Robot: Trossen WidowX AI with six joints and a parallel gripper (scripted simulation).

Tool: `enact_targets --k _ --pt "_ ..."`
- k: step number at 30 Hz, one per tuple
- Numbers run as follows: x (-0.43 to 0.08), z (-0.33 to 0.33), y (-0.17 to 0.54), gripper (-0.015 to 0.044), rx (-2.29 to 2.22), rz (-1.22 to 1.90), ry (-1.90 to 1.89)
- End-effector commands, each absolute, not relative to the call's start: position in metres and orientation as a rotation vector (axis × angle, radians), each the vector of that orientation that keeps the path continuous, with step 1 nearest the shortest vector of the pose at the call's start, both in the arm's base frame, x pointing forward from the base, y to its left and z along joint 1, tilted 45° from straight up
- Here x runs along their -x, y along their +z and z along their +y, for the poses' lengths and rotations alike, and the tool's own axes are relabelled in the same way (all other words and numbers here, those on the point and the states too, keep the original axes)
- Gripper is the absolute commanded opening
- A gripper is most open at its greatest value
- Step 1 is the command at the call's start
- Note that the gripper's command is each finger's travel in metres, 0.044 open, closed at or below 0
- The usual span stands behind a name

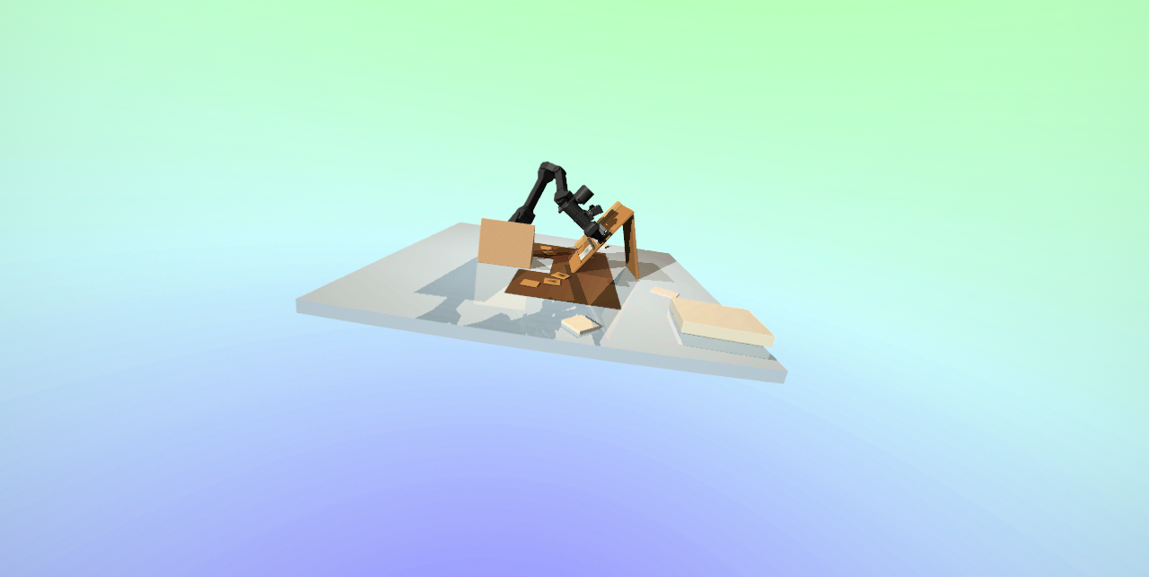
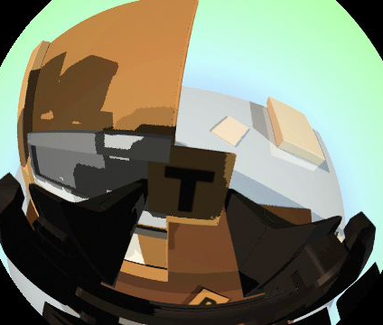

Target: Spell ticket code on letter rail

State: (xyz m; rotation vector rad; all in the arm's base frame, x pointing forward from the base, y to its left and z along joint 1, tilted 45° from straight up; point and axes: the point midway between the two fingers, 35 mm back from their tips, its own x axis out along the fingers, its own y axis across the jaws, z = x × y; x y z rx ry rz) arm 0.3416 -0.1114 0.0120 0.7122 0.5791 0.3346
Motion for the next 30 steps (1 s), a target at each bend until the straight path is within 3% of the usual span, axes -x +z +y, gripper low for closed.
enact_targets --k 1,30 --pt "-0.342 -0.111 0.014 0.0 -0.709 0.576 0.329" --pt "-0.341 -0.101 0.024 0.0 -0.71 0.577 0.33"
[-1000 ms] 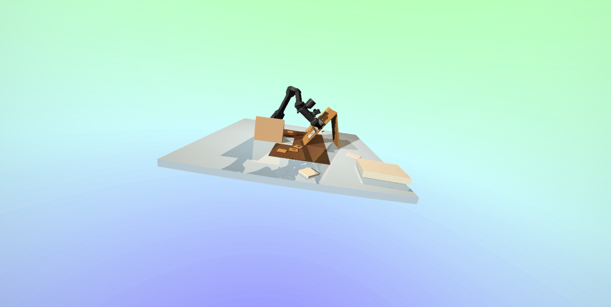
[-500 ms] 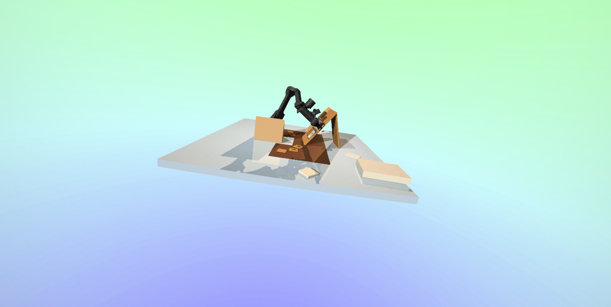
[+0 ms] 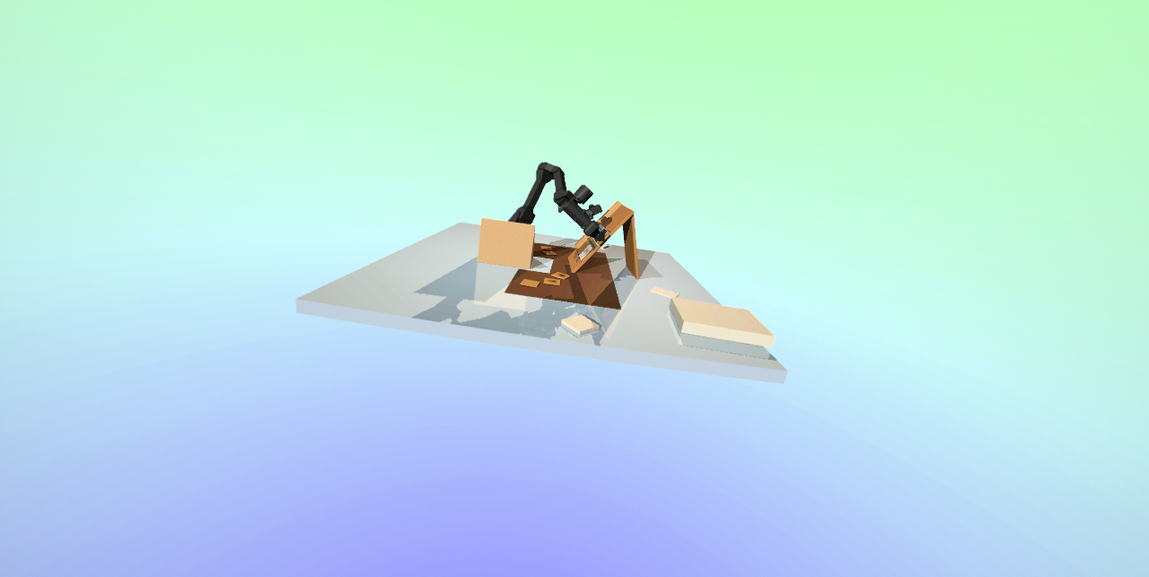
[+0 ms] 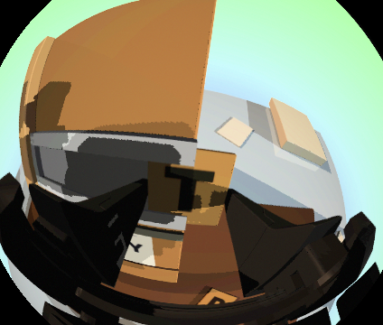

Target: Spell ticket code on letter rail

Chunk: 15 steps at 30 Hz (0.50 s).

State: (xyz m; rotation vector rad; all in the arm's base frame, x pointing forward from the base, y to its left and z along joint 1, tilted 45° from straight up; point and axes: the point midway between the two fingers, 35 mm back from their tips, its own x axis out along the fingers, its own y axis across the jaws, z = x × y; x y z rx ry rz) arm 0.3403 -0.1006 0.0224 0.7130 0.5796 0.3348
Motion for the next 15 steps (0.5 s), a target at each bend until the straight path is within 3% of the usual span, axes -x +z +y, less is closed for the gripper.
enact_targets --k 1,15 --pt "-0.3407 -0.1004 0.0247 0.0 -0.71 0.577 0.33" --pt "-0.3401 -0.0953 0.0296 0.0 -0.711 0.577 0.33"
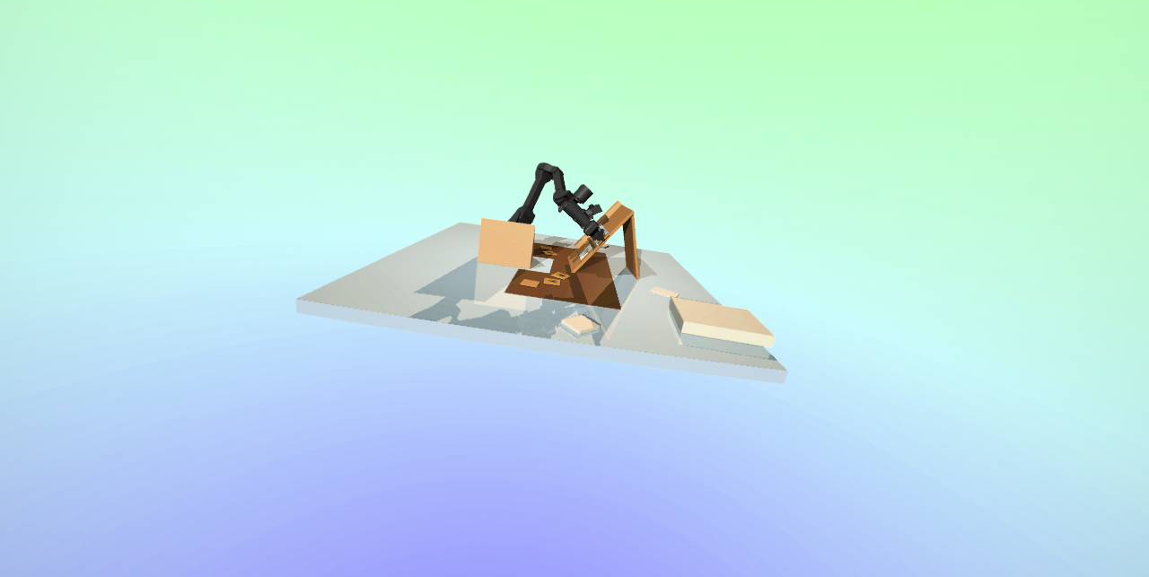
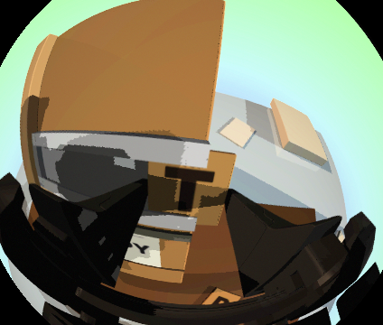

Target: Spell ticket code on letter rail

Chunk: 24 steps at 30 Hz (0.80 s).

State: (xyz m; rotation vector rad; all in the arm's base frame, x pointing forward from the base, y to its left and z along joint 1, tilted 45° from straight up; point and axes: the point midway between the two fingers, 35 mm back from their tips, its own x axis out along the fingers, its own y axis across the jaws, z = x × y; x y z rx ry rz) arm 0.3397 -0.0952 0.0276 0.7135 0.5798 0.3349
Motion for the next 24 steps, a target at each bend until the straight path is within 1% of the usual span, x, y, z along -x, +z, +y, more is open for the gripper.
enact_targets --k 1,24 --pt "-0.3401 -0.095 0.0299 0.0 -0.711 0.577 0.33" --pt "-0.3388 -0.0871 0.036 0.0 -0.711 0.577 0.33"
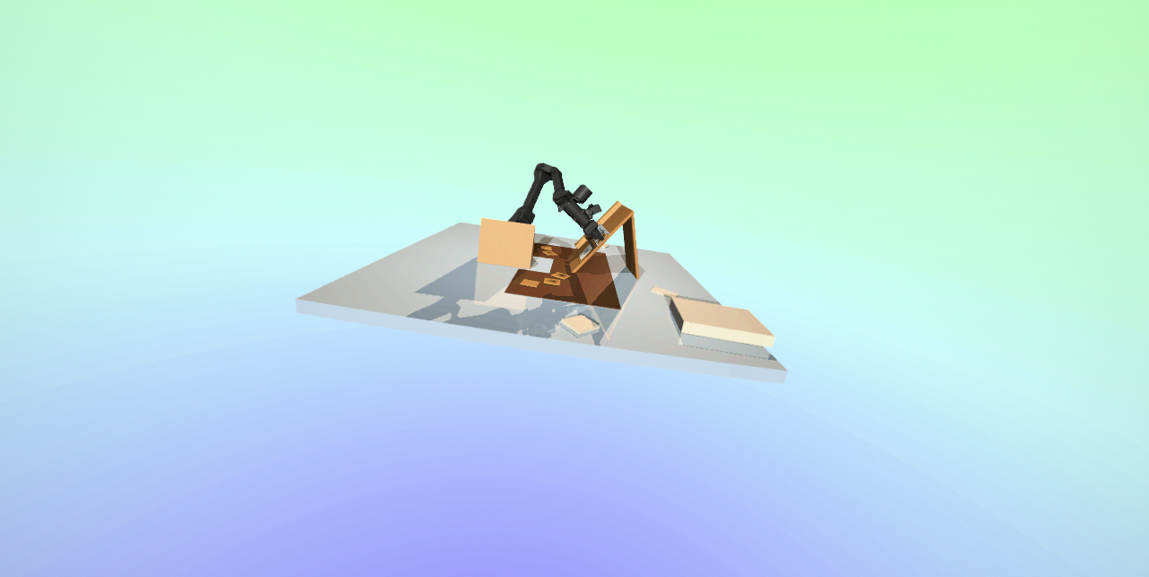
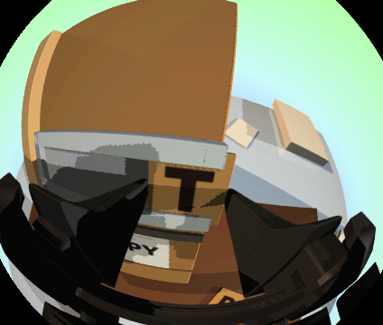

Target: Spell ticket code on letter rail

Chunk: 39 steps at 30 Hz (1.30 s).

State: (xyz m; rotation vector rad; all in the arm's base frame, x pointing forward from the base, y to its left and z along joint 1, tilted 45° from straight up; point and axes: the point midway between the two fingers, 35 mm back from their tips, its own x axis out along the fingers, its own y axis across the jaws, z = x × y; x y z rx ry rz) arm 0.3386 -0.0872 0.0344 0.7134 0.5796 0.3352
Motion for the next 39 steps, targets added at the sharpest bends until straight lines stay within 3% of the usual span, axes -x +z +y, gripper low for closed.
enact_targets --k 1,39 --pt "-0.339 -0.087 0.036 0.0 -0.711 0.577 0.33" --pt "-0.337 -0.072 0.051 0.0 -0.713 0.577 0.33"
